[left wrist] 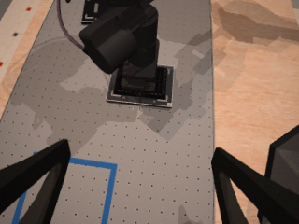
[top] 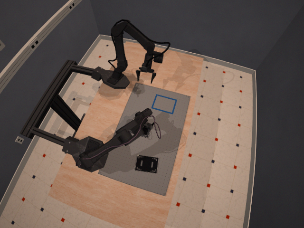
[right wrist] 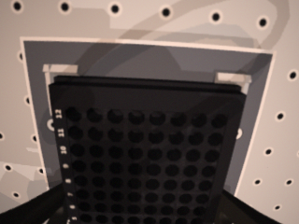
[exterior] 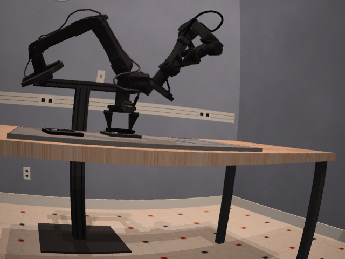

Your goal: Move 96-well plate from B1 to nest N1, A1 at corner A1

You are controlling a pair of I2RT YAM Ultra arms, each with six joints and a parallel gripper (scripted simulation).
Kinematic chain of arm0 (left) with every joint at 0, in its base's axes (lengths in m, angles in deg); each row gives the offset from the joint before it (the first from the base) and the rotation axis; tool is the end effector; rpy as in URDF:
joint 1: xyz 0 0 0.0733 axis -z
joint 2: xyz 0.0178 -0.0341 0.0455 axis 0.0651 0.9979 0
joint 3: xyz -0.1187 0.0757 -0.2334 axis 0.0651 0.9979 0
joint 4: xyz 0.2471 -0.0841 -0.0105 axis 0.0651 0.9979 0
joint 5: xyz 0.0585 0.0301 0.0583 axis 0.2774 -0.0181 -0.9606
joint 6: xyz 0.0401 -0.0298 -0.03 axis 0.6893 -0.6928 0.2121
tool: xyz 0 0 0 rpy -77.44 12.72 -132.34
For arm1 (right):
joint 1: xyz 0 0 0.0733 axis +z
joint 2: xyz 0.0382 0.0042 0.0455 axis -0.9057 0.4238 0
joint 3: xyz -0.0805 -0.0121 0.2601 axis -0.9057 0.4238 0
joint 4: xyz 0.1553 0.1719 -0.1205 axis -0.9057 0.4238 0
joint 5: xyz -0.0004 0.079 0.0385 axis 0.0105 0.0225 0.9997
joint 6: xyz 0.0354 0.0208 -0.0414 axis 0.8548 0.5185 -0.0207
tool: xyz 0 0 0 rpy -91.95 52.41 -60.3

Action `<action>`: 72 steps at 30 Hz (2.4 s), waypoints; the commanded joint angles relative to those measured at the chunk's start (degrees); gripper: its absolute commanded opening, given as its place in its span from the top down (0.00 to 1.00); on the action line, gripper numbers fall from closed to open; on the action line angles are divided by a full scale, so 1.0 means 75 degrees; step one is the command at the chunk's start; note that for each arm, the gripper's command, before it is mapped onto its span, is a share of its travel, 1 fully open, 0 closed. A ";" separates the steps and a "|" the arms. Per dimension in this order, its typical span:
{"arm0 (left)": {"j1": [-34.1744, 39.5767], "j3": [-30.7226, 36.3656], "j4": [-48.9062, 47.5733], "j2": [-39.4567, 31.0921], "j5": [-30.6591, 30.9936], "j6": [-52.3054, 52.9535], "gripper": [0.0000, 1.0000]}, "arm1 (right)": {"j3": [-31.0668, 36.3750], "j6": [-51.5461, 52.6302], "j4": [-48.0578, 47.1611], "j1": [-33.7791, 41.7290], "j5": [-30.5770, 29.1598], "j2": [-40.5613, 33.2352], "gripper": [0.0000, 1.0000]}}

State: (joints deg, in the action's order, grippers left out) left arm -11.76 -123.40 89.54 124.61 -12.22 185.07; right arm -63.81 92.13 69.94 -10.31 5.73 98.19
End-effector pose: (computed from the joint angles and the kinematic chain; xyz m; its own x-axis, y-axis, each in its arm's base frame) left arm 0.1790 0.0063 0.2335 0.1249 0.9013 -0.4149 0.9465 0.0172 0.3222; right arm 0.2290 0.2902 -0.2015 -0.9699 -0.1107 -0.2167 0.0071 0.8775 -0.4796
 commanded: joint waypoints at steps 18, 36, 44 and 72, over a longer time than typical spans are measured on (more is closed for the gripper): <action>0.0207 -0.0296 -0.0592 -0.0078 -0.0316 -0.0600 0.00 | 0.0626 -0.0053 0.0120 0.0353 -0.0238 -0.1133 0.19; 0.4040 0.0140 -0.6533 0.3342 -0.3964 -0.6551 0.00 | 0.4026 -0.3537 -0.1640 -0.2587 -0.0824 -0.4139 0.19; 0.6071 0.0426 -0.8609 0.4665 -0.5540 -0.8574 0.00 | 0.4665 -0.4758 -0.2023 -0.3668 -0.0622 -0.5076 0.19; 0.9353 0.0639 -1.1264 0.6760 -0.7538 -1.0571 0.00 | 0.4874 -0.6526 -0.1933 -0.4637 -0.0482 -0.5834 0.19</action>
State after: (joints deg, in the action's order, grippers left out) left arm 57.57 -118.35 6.46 175.47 -68.41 106.38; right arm -28.33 43.98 56.48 -46.57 1.51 56.14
